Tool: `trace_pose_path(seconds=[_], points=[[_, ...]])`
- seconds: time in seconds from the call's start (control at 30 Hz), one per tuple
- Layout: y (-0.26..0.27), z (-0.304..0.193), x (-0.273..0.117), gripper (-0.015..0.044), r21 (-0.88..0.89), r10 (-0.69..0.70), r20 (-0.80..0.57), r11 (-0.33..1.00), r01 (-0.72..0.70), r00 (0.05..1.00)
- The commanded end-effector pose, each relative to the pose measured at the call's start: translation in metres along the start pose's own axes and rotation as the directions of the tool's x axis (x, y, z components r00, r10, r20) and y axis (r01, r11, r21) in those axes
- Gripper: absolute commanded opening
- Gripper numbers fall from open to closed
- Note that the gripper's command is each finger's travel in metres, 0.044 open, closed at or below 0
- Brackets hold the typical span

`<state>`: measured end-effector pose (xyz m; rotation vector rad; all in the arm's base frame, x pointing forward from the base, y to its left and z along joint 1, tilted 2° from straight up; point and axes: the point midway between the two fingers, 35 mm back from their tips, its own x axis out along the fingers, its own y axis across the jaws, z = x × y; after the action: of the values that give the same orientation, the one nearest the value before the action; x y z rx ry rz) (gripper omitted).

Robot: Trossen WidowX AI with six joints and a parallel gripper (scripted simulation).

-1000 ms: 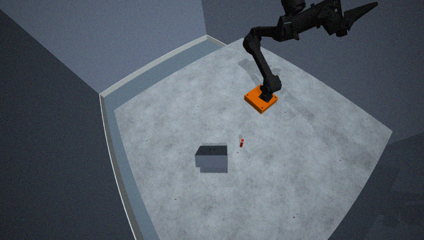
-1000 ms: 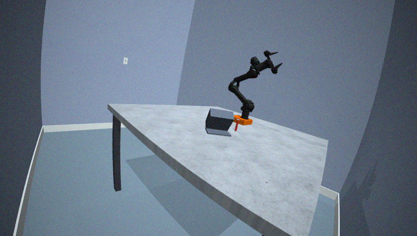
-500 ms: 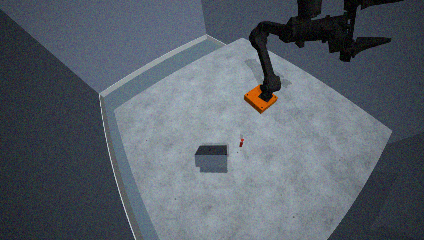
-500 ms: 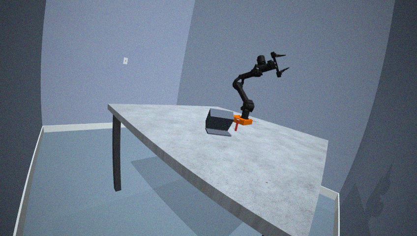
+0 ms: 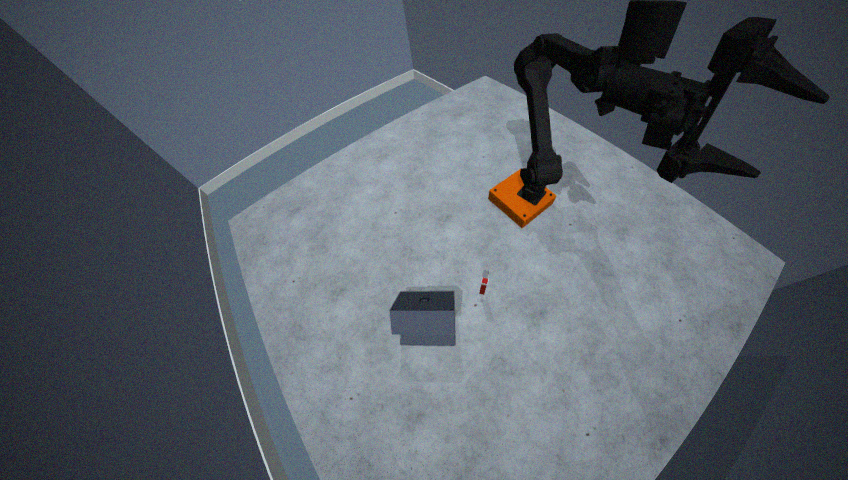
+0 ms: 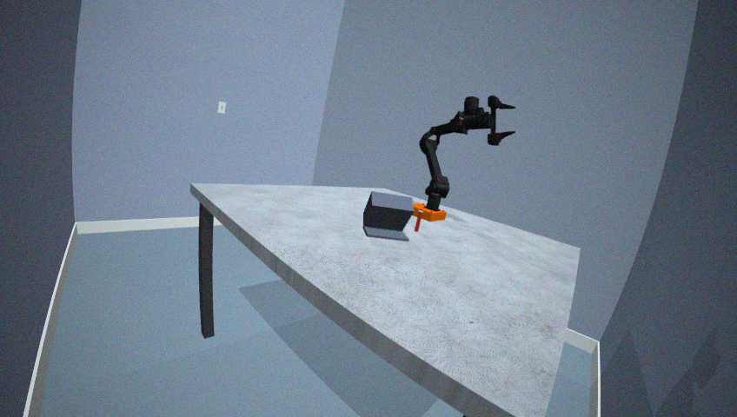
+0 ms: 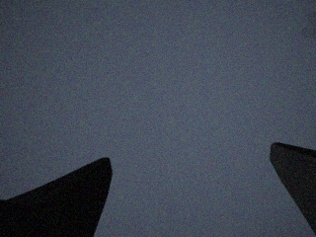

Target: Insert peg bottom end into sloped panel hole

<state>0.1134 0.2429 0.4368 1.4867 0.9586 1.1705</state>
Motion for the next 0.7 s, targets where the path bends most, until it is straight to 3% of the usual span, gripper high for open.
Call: trace_pose_path(seconds=[0.0, 0.33, 0.67], points=[[-0.012, 0.019, 0.008, 0.044, -0.066, -0.063, 0.064, 0.996, 0.067, 0.996], [-0.054, 0.07, 0.017, 0.044, -0.201, -0.249, 0.216, 0.935, 0.292, 0.944], [-0.096, 0.123, 0.009, 0.044, -0.216, -0.411, 0.356, 0.838, 0.501, 0.839]])
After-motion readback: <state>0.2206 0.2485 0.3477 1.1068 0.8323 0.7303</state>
